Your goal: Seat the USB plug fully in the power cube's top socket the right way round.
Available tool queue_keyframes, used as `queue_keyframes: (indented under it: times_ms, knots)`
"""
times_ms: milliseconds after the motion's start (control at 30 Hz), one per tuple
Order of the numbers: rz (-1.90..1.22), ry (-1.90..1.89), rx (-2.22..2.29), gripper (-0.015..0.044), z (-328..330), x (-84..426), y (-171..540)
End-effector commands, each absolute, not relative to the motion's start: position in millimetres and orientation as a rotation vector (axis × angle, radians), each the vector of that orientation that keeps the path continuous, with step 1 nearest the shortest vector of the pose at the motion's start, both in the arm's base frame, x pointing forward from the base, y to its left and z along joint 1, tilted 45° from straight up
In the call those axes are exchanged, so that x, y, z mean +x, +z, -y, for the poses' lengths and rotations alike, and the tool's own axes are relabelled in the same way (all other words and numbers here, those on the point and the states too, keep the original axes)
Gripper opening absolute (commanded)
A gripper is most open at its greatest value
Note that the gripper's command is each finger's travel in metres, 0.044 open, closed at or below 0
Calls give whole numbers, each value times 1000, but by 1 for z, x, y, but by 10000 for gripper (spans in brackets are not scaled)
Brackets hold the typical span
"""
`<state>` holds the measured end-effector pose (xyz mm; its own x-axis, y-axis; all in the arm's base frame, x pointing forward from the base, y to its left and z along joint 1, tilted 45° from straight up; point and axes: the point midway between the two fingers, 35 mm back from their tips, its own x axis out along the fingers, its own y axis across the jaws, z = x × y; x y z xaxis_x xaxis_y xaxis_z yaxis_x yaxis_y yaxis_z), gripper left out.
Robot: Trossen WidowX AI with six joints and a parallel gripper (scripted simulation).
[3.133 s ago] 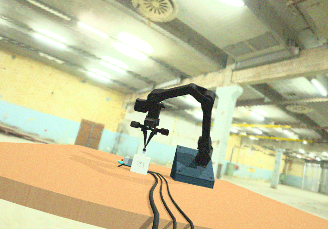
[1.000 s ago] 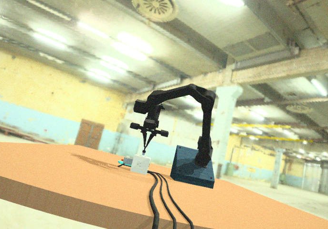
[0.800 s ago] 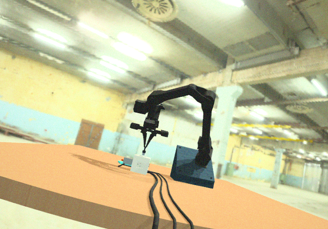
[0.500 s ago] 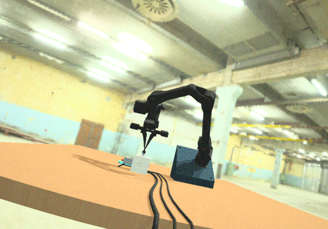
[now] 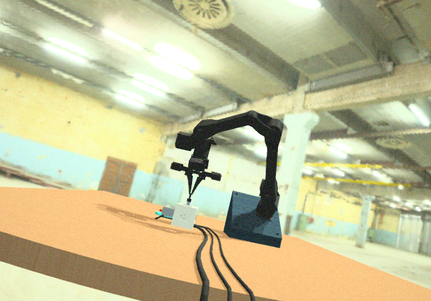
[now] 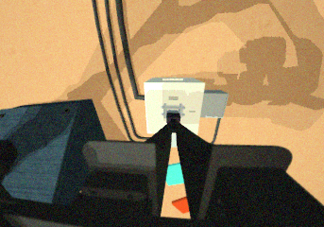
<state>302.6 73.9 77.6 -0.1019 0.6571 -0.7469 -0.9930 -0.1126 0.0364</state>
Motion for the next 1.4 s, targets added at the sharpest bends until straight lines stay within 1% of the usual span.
queue_keyframes:
  times_ms: [0, 1367]
  knots:
    - [-666, 1585, -682, 0, -75, 302, 77]
    - [-666, 1585, -682, 0, -78, 302, 73]
